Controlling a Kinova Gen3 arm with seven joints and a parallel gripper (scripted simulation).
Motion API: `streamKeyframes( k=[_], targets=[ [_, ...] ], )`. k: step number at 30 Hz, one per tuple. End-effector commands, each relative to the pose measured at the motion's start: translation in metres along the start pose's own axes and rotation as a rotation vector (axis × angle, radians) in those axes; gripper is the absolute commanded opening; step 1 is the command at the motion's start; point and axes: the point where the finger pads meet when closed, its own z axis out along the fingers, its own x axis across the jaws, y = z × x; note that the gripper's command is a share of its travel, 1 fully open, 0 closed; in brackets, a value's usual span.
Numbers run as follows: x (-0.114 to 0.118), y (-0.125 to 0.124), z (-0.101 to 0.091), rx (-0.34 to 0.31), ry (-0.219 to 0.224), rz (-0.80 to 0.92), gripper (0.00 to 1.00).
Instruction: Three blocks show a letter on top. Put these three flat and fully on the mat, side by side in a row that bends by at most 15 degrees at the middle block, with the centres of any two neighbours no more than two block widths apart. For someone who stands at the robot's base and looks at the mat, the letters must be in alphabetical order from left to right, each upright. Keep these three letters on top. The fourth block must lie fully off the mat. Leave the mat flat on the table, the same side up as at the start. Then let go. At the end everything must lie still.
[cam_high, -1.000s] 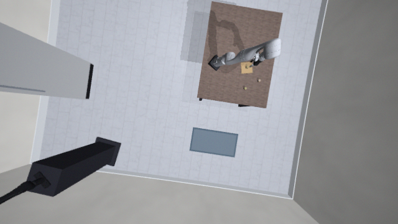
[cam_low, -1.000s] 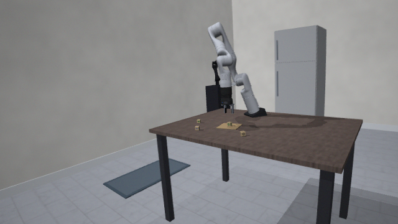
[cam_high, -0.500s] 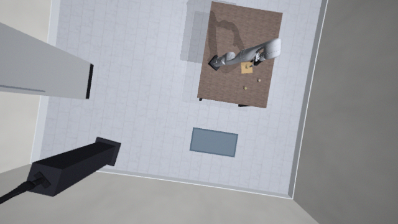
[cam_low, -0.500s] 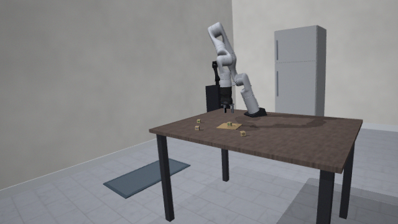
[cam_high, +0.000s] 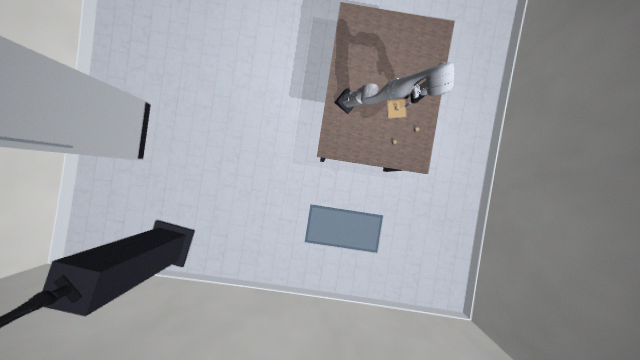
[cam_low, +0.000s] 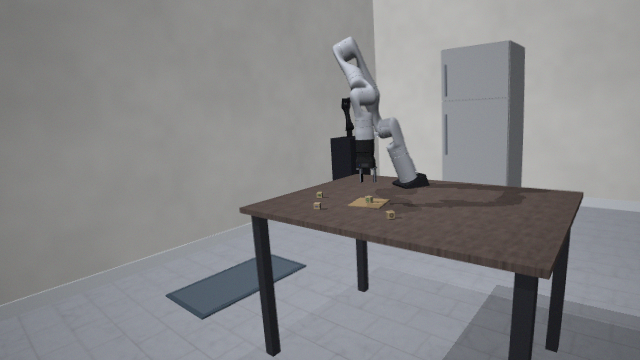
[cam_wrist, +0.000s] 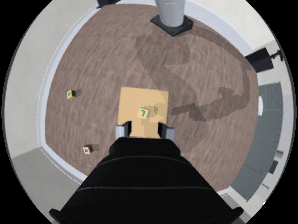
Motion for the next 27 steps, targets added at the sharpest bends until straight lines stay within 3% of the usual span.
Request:
streamKeyframes(
  k=[1,14,16,27],
  targets=[
    [0.002,0.005,0.0,0.004,-0.004,-0.074,1.0],
    [0.019,0.04,0.003,0.012,-0.015,-0.53,1.0],
    [0.019,0.04,0.003,0.012,-0.015,-0.53,1.0],
    [0.043,0.077,0.004,0.014,-0.017,-0.981,1.0]
  ],
)
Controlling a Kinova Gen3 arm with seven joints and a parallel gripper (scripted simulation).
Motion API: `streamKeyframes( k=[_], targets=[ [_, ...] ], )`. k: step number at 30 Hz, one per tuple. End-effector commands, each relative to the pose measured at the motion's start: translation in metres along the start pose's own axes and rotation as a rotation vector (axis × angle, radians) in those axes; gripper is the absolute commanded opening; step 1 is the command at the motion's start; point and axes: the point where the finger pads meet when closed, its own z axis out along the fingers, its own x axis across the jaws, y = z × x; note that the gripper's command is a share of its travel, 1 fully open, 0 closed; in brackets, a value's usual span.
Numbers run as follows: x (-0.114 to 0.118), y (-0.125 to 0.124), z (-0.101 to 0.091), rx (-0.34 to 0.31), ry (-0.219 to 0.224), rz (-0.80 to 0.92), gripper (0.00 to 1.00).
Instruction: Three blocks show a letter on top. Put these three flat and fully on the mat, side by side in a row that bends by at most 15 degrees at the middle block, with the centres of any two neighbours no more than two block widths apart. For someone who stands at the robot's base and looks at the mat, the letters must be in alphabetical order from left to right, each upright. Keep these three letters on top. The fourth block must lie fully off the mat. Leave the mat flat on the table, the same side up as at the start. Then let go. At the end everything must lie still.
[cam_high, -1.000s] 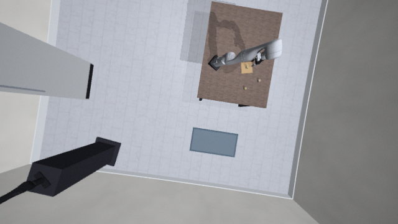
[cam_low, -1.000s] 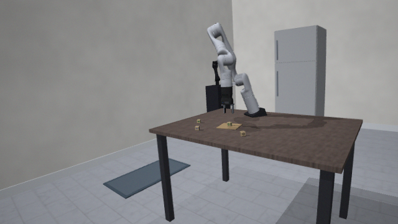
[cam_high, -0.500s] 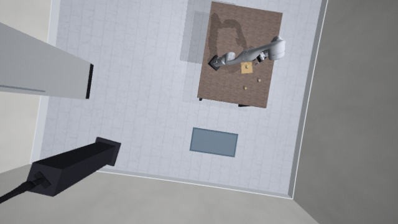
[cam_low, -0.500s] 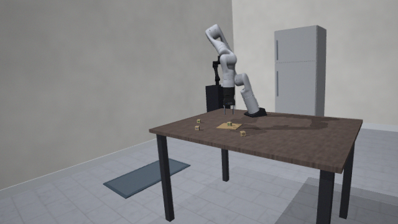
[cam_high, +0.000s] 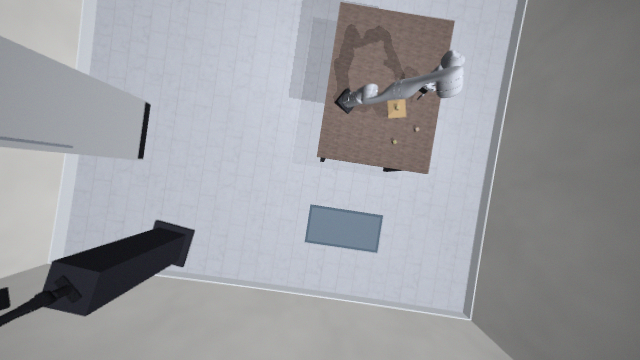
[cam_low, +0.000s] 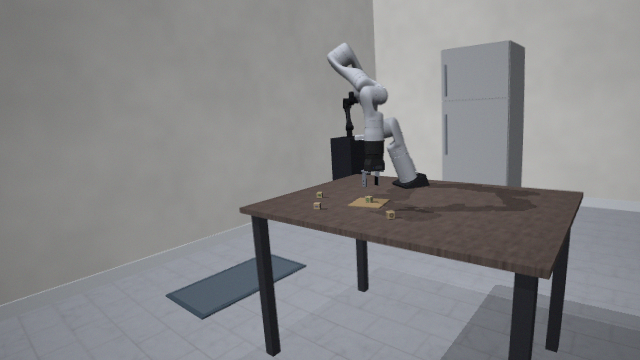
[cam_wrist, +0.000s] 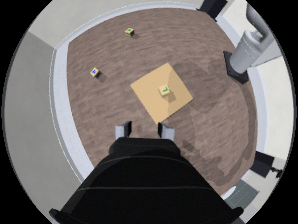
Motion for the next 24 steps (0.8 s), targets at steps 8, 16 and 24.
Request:
streamKeyframes(
  k=[8,16,24],
  targets=[
    [-0.006,0.037,0.003,0.002,0.012,-0.344,1.0],
    [-0.01,0.072,0.005,-0.005,0.015,-0.659,1.0],
    [-0.011,0.095,0.006,-0.013,0.017,-0.86,1.0]
  ],
)
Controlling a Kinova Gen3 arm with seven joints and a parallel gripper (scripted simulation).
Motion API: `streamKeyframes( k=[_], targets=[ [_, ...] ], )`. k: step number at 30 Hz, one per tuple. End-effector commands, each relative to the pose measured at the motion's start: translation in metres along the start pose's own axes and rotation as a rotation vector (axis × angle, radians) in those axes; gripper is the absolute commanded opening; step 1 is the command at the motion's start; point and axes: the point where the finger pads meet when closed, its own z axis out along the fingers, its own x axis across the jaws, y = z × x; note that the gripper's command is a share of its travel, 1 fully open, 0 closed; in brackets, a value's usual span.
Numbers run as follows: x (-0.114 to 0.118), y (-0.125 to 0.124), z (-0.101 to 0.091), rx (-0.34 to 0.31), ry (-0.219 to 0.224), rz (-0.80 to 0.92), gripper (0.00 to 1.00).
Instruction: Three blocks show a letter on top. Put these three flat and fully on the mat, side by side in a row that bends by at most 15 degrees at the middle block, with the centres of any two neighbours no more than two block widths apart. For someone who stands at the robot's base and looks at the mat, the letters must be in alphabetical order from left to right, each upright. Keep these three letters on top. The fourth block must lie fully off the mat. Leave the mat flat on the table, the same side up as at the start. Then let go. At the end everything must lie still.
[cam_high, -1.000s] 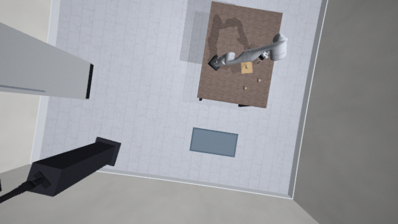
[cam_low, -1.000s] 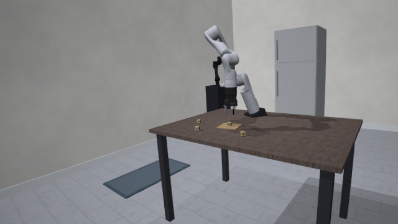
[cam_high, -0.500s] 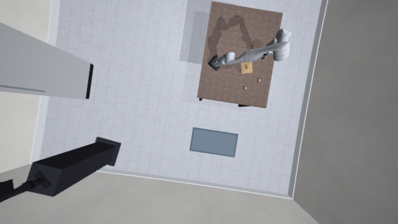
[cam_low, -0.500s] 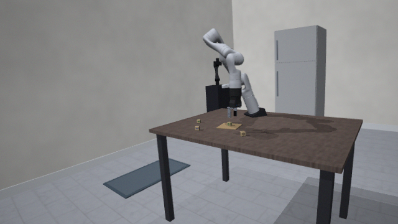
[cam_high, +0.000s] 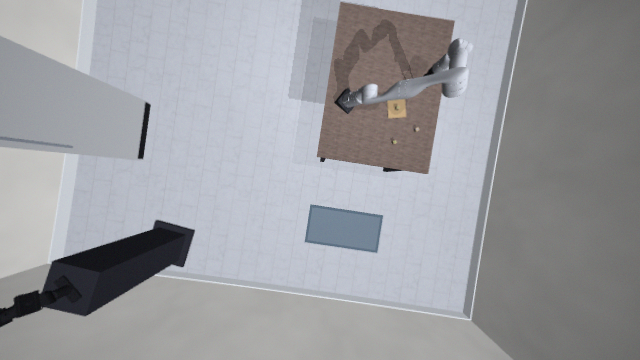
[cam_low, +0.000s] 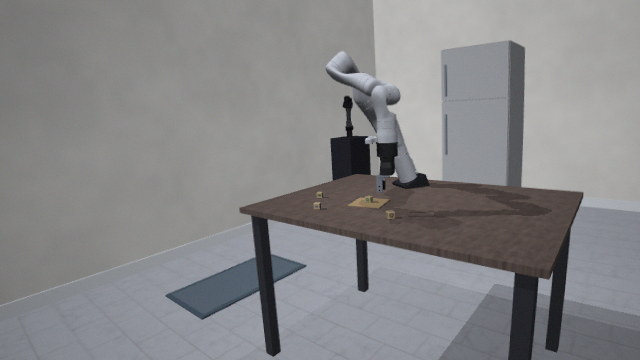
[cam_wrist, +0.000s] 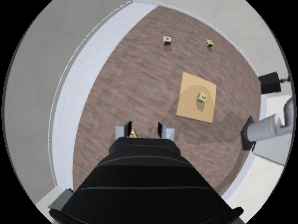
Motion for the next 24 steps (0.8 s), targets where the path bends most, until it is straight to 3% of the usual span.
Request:
streamKeyframes(
  k=[1,12,24],
  targets=[
    [-0.007,0.008,0.003,-0.001,0.01,-0.086,1.0],
    [-0.028,0.03,0.005,-0.013,0.009,-0.341,1.0],
    [-0.034,0.039,0.006,-0.018,0.011,-0.447,1.0]
  ],
)
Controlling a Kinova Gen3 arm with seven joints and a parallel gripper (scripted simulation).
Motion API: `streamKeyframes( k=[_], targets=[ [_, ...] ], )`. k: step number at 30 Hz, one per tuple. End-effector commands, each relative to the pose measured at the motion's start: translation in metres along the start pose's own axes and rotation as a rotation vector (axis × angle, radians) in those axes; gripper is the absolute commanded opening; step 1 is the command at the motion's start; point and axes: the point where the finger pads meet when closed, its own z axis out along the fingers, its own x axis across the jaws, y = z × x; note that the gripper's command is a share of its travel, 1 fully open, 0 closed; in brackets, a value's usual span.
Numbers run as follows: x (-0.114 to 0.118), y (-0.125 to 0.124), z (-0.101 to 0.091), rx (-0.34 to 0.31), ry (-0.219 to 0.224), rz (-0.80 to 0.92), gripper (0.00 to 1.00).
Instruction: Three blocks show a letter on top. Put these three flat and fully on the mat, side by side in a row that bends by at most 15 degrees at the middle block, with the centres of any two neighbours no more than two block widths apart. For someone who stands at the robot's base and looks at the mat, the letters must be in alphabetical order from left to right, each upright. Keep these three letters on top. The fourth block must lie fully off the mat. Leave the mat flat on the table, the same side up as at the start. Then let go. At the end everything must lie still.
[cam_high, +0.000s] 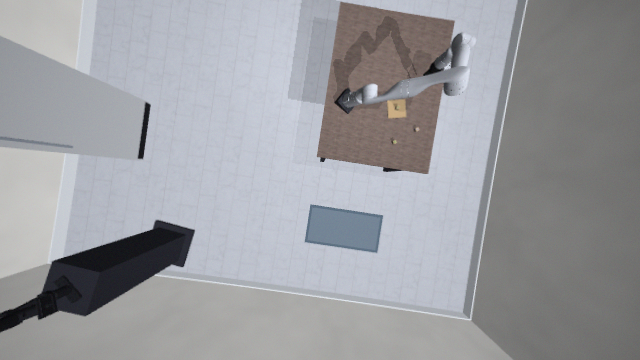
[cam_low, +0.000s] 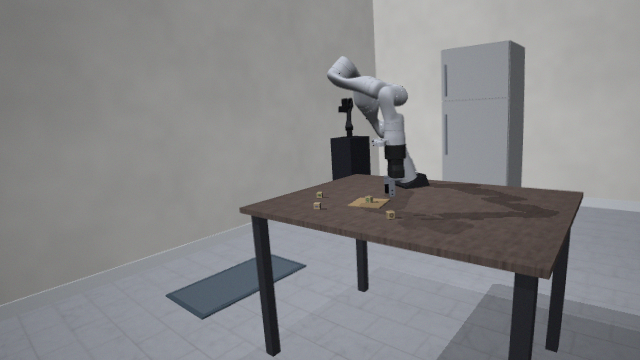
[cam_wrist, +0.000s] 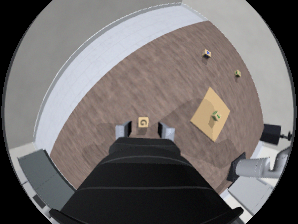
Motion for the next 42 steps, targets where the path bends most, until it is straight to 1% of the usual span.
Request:
streamKeyframes(
  k=[1,42],
  targets=[
    [-0.003,0.0019,0.0,0.004,0.002,-0.033,1.0],
    [-0.0033,0.003,0.0006,0.003,0.004,-0.048,1.0]
  ],
)
